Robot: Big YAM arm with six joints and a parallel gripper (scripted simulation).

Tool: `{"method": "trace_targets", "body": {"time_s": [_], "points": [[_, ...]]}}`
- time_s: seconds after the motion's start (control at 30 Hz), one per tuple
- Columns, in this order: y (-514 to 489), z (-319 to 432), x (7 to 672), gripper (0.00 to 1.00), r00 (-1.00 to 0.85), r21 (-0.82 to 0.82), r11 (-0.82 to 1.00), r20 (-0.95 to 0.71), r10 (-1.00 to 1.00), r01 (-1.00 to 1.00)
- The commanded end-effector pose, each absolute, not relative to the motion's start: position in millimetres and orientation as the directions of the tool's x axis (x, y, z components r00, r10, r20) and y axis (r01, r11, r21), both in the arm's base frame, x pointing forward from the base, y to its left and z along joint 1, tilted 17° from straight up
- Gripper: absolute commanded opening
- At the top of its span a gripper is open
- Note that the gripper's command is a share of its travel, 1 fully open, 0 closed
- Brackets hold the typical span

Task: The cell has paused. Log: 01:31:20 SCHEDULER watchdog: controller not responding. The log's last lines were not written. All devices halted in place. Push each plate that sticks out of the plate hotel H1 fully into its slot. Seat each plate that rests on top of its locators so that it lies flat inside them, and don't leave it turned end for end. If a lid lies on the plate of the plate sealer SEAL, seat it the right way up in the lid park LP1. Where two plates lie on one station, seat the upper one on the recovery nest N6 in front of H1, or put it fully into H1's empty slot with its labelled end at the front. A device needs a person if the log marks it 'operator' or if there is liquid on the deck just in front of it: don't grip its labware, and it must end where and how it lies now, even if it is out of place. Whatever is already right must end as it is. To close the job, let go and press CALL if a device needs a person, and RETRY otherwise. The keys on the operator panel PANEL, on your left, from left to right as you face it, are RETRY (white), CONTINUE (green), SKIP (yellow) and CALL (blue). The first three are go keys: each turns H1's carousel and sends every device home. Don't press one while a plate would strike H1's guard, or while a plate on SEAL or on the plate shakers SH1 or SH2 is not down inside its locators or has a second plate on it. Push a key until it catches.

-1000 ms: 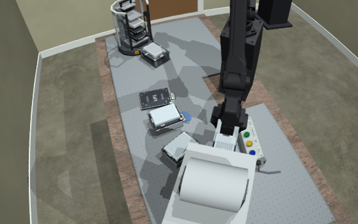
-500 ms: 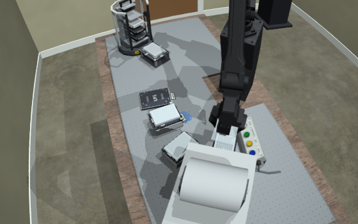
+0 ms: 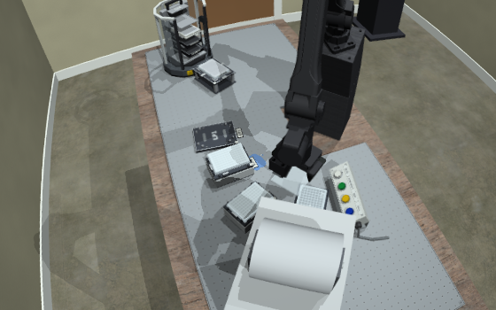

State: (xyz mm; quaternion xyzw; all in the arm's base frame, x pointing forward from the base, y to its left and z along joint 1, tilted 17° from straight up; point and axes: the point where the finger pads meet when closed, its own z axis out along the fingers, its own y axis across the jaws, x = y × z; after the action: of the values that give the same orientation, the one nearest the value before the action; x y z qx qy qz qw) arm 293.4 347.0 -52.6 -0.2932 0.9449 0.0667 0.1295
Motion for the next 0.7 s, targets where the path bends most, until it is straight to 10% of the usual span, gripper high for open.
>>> {"method": "trace_targets", "body": {"time_s": [0.0, 0.67], "points": [[338, -50, 303, 0.84, -0.795, 0.055, 0.822, -0.298, -0.528, -0.566], [298, -50, 349, 0.84, -0.797, 0.051, 0.823, -0.289, -0.530, -0.566]]}}
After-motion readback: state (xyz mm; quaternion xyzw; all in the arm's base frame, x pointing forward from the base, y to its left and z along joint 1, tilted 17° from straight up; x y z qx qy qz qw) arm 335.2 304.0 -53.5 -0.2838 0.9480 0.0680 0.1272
